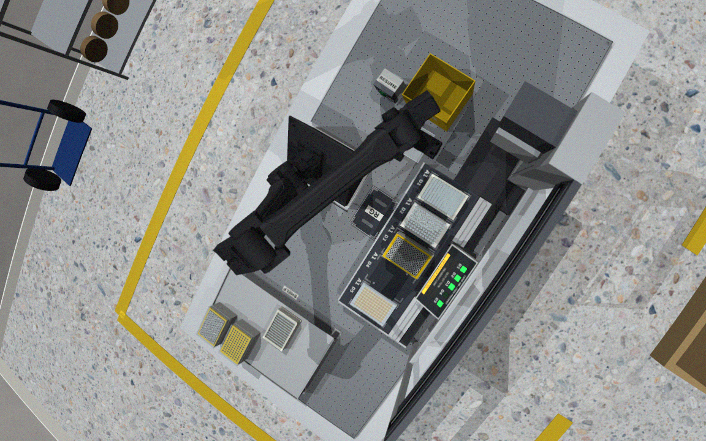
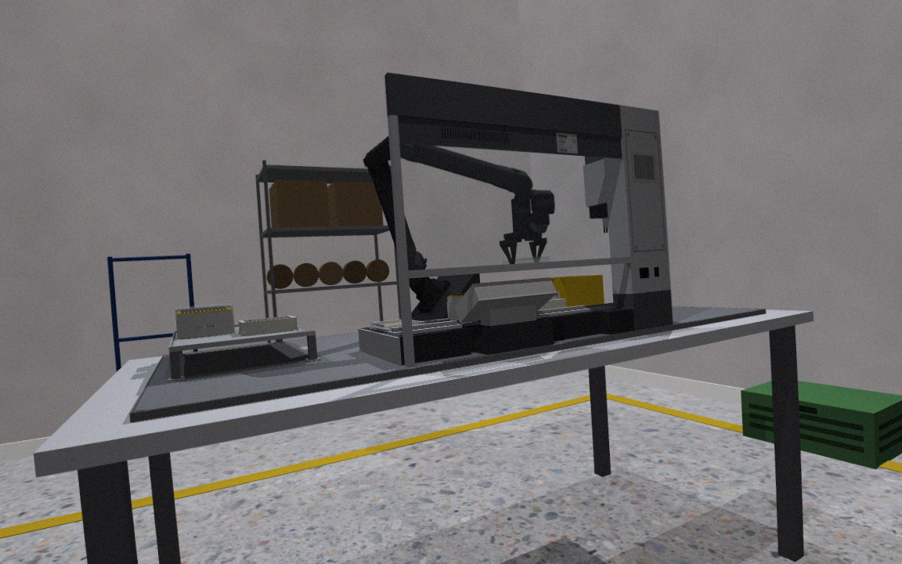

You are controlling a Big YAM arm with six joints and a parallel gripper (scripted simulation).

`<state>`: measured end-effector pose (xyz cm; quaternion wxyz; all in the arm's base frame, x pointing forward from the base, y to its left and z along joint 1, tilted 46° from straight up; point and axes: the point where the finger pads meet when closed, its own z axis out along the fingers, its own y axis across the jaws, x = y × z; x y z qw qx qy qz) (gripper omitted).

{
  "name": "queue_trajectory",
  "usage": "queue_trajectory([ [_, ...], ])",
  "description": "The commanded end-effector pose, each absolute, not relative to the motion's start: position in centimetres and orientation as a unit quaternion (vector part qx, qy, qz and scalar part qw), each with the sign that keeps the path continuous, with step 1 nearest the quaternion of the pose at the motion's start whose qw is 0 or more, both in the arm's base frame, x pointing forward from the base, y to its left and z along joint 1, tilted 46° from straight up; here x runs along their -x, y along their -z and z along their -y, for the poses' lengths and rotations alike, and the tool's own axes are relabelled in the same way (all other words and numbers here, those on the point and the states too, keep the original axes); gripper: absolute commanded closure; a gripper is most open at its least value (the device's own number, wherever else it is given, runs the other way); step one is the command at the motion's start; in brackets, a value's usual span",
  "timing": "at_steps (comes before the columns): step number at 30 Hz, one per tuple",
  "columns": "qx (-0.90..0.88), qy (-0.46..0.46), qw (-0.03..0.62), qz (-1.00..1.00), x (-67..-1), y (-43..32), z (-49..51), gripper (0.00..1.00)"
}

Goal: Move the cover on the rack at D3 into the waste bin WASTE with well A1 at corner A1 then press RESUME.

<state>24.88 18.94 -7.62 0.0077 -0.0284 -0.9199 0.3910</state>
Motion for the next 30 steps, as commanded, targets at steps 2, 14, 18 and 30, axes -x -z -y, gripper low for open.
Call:
queue_trajectory([
  [2,0.028,-0.37,-0.014,0.928,-26.1,9.7,-23.2,1.0],
  [14,0.026,-0.378,-0.008,0.926,-25.8,13.1,-26.4,1.0],
  [18,0.025,-0.378,-0.009,0.926,-25.8,13.6,-26.9,1.0],
  [30,0.053,-0.377,-0.019,0.925,-25.8,17.3,-30.4,1.0],
])
